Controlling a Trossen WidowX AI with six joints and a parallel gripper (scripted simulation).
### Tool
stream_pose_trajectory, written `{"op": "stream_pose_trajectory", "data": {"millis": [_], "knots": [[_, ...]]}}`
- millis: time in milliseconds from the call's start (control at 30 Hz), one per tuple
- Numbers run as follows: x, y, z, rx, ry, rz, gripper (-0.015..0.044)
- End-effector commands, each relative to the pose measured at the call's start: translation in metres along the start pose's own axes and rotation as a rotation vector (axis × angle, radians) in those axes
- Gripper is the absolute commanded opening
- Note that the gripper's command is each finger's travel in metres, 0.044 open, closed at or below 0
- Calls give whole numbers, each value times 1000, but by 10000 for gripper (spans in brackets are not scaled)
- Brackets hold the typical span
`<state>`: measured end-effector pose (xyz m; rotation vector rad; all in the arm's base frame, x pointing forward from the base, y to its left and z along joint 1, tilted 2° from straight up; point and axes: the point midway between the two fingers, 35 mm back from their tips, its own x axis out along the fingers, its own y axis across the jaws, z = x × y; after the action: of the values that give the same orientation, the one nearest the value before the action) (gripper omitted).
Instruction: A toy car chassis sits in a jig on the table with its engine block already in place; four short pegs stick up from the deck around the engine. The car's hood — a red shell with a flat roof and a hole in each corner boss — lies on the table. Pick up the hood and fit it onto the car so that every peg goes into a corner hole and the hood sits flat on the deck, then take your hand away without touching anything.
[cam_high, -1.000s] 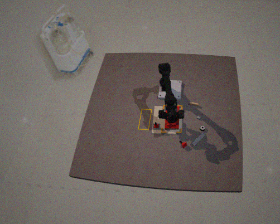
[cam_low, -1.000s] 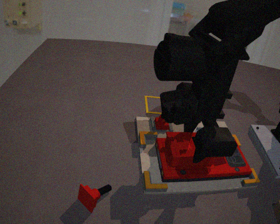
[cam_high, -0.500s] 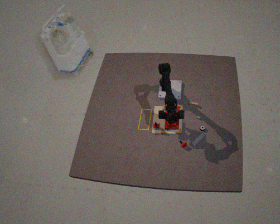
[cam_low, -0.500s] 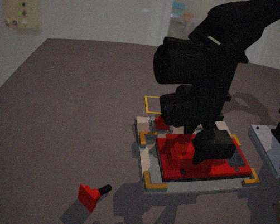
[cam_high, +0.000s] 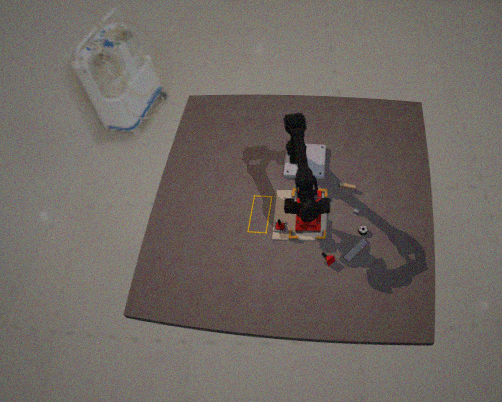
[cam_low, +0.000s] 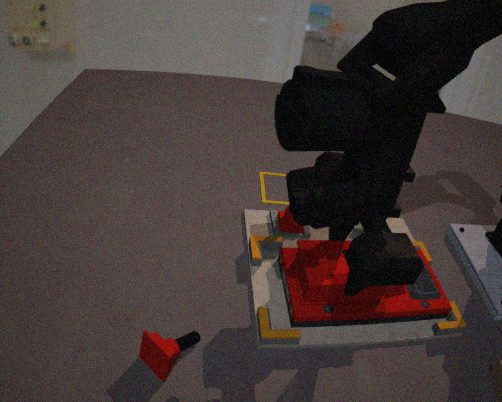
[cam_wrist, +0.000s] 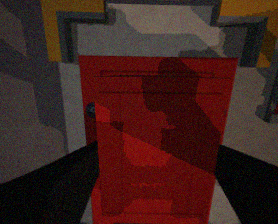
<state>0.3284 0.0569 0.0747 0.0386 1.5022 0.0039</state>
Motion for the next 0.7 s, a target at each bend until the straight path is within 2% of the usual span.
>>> {"op": "stream_pose_trajectory", "data": {"millis": [0, 133, 300, 533, 667], "knots": [[0, 0, 0, 0, 0, 0, 341], [0, 0, 0, 0, 0, 0, 440], [-11, 0, 1, 0, 0, -1, 440], [-69, 1, 1, 0, 4, -5, 440], [-71, 1, 1, 0, 4, -5, 440]]}}
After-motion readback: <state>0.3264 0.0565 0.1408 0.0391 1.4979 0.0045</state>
